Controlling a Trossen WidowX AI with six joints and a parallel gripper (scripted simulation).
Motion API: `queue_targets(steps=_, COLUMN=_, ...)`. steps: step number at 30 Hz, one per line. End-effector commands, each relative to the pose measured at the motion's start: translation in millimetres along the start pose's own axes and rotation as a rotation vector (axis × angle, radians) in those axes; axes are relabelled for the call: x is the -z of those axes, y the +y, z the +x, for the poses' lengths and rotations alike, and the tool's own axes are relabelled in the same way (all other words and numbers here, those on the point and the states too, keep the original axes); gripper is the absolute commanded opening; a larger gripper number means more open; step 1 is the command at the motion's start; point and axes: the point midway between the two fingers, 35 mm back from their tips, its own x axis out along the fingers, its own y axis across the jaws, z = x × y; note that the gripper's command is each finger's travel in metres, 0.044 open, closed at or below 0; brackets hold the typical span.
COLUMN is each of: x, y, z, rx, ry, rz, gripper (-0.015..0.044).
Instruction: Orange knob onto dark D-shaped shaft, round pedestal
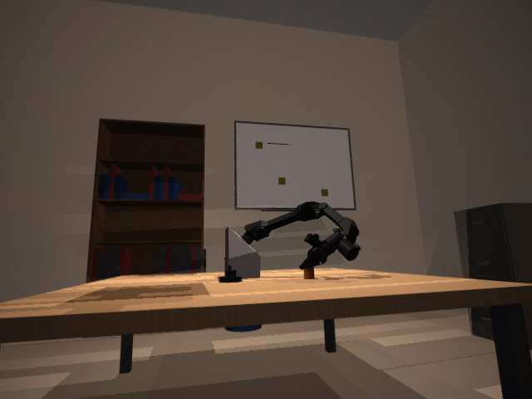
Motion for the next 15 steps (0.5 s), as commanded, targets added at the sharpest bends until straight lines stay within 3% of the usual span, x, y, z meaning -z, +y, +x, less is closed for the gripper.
queue_targets(steps=1, x=0.0, y=-0.1, z=0.3, rx=0.001, ry=-0.001, rz=-0.001, gripper=0.0260)
queue_targets(steps=3, x=0.0, y=-0.1, z=0.3, rx=0.001, ry=-0.001, rz=-0.001, gripper=0.0260)
queue_targets(steps=10, x=0.0, y=-0.1, z=0.3, rx=0.001, ry=-0.001, rz=-0.001, gripper=0.0440)
queue_targets(steps=15, x=0.0, y=-0.1, z=0.3, rx=0.001, ry=-0.001, rz=-0.001, gripper=0.0440)
